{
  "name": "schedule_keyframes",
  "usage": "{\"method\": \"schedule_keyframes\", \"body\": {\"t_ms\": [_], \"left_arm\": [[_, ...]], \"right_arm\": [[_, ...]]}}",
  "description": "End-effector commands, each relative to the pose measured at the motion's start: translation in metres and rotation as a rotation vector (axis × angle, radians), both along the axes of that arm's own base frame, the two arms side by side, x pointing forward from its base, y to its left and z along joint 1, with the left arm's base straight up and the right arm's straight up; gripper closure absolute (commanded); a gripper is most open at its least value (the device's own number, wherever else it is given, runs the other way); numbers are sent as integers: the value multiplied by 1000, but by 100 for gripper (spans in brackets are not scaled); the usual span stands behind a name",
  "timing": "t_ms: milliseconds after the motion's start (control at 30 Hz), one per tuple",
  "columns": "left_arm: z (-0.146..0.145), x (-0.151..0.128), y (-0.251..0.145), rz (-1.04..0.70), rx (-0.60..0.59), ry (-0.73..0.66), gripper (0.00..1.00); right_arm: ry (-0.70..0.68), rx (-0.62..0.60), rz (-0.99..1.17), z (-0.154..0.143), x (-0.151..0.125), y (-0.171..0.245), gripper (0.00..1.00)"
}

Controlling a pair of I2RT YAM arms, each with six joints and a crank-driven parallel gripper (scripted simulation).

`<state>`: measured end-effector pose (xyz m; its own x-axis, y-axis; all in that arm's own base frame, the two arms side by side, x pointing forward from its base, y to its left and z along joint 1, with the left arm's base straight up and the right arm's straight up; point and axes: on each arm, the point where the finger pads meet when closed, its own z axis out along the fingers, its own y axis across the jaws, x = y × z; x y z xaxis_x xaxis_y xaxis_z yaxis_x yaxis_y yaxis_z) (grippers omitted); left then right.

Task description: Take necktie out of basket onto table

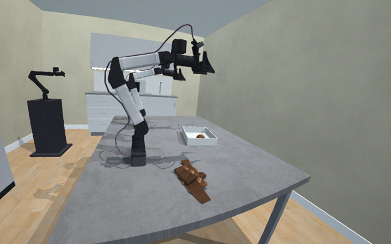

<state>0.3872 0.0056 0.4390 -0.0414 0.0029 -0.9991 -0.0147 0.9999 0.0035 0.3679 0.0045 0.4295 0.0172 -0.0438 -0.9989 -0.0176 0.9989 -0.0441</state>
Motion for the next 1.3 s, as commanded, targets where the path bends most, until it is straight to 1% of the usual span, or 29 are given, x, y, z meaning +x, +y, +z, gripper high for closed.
{"method": "schedule_keyframes", "body": {"t_ms": [0,200,367,1000,1267], "left_arm": [[7,-1,0,0,0,-6,0],[7,-1,0,0,0,-6,0],[7,-1,0,0,0,-6,0],[1,-2,0,0,0,-4,0],[-8,-2,0,0,0,-3,0]], "right_arm": [[-7,6,1,18,-2,3,0],[-7,6,1,31,-3,3,0],[-7,6,1,37,-3,3,0],[-5,7,2,37,-3,4,0],[-3,6,3,37,-2,4,0]]}}
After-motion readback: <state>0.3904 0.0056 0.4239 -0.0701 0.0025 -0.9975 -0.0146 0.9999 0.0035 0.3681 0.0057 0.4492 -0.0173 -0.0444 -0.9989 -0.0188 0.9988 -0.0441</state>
